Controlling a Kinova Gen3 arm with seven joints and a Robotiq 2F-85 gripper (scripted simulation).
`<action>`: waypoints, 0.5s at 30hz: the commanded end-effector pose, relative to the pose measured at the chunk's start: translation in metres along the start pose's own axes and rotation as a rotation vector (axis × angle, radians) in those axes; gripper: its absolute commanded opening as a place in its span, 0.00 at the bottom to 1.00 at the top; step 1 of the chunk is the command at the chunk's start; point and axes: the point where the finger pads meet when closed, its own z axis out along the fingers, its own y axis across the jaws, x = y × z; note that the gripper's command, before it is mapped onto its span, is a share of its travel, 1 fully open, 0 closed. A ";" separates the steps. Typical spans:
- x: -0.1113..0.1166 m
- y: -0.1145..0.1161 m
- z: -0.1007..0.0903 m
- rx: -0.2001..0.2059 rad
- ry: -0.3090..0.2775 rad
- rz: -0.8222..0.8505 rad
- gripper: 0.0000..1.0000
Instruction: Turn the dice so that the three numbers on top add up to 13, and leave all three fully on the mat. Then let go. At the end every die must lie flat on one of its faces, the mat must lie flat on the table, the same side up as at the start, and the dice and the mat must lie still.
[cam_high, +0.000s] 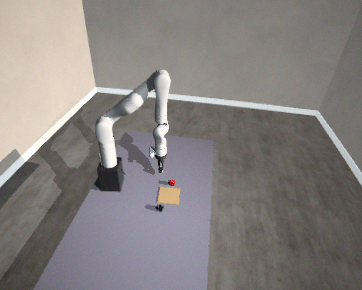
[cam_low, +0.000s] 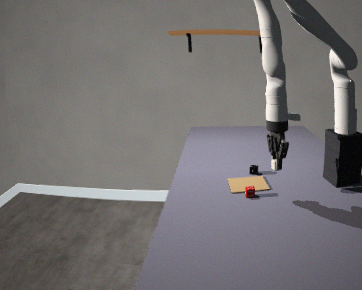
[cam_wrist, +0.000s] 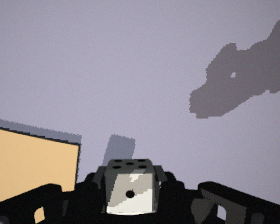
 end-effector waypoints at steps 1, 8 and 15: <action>-0.003 0.002 -0.003 0.000 -0.008 -0.005 0.26; -0.003 -0.001 -0.003 0.000 -0.008 0.002 0.26; -0.011 -0.053 -0.004 -0.001 -0.008 0.137 0.26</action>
